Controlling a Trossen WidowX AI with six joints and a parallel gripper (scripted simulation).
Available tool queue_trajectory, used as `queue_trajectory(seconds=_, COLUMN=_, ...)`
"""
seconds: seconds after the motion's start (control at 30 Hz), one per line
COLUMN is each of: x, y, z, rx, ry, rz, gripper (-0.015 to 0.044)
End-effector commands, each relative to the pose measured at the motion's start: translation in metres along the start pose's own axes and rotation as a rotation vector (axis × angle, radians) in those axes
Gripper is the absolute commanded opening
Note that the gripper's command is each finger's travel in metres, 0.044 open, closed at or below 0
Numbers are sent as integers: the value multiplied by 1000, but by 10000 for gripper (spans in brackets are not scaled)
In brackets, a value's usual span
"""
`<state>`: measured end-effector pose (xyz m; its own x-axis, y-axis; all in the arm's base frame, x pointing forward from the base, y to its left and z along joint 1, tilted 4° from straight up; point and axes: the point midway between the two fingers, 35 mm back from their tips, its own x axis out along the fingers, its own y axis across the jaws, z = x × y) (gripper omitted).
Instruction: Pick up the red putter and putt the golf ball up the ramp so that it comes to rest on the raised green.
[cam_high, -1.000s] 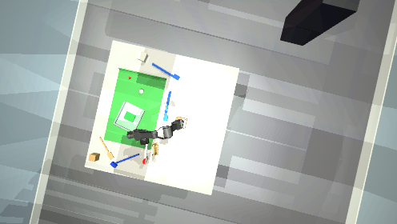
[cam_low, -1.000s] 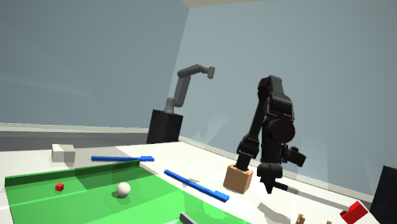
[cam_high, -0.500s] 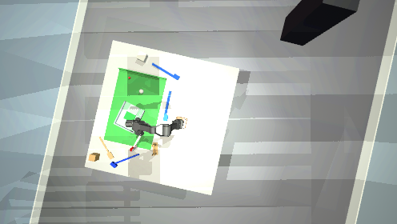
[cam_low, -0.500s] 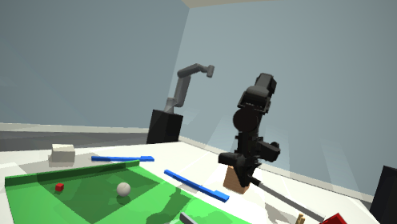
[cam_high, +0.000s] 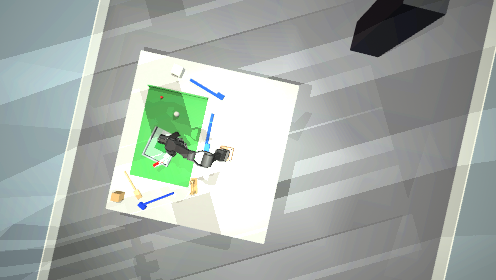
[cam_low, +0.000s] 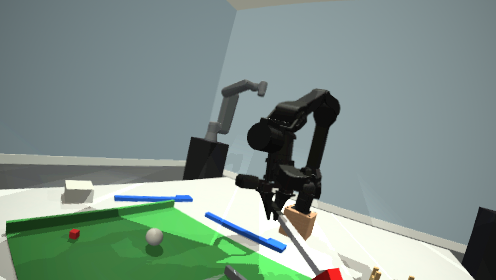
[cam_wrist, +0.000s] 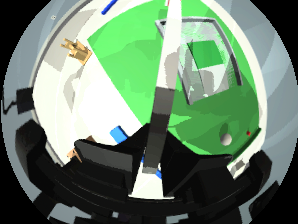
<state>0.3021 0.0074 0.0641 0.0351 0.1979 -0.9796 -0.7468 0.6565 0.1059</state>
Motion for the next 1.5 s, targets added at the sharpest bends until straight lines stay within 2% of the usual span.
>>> queue_trajectory(seconds=0.0, x=-6, y=-19, z=-17, rx=111, ry=11, rz=-23, gripper=0)
queue_trajectory(seconds=0.7, x=-30, y=-79, z=-121, rx=610, ry=79, rz=-91, gripper=0)
queue_trajectory(seconds=1.23, x=-52, y=-100, z=-214, rx=1035, ry=123, rz=-136, gripper=0)
queue_trajectory(seconds=1.47, x=-51, y=-100, z=-219, rx=1052, ry=124, rz=-138, gripper=0)
